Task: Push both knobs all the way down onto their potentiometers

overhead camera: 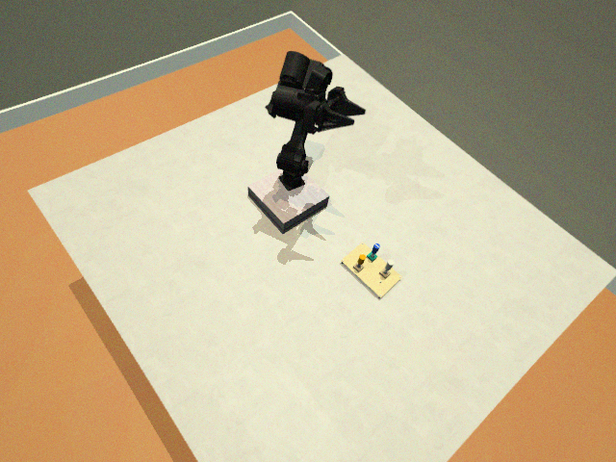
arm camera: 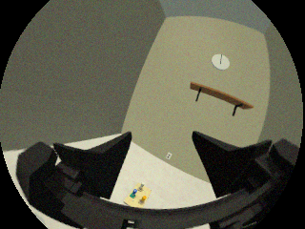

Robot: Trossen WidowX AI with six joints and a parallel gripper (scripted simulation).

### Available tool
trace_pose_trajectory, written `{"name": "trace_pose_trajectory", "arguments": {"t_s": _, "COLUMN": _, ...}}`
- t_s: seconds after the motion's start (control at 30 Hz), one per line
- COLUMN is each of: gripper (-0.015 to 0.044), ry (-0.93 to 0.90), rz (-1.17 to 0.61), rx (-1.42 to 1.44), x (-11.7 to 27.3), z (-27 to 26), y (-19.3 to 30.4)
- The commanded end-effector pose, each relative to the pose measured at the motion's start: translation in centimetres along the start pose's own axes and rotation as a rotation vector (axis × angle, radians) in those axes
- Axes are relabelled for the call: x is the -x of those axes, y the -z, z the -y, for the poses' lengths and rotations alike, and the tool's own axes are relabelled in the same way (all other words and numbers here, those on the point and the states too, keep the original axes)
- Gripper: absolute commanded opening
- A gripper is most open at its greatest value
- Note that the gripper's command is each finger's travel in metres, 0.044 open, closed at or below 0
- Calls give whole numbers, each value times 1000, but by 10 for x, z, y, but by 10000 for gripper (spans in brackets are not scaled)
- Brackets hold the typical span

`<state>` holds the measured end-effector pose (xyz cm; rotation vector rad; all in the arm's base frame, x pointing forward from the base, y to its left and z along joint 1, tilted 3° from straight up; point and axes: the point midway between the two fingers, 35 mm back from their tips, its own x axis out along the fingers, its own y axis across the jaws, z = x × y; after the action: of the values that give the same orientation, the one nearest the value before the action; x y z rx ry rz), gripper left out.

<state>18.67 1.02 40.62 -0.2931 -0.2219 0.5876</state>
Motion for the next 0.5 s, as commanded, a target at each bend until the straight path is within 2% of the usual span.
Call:
{"name": "trace_pose_trajectory", "arguments": {"t_s": 0.0, "gripper": 374, "ry": 1, "rz": 1, "rx": -6, "x": 0, "z": 1, "y": 0}}
{"name": "trace_pose_trajectory", "arguments": {"t_s": 0.47, "gripper": 6, "ry": 47, "rz": 63, "rx": -455, "x": -24, "z": 49, "y": 6}}
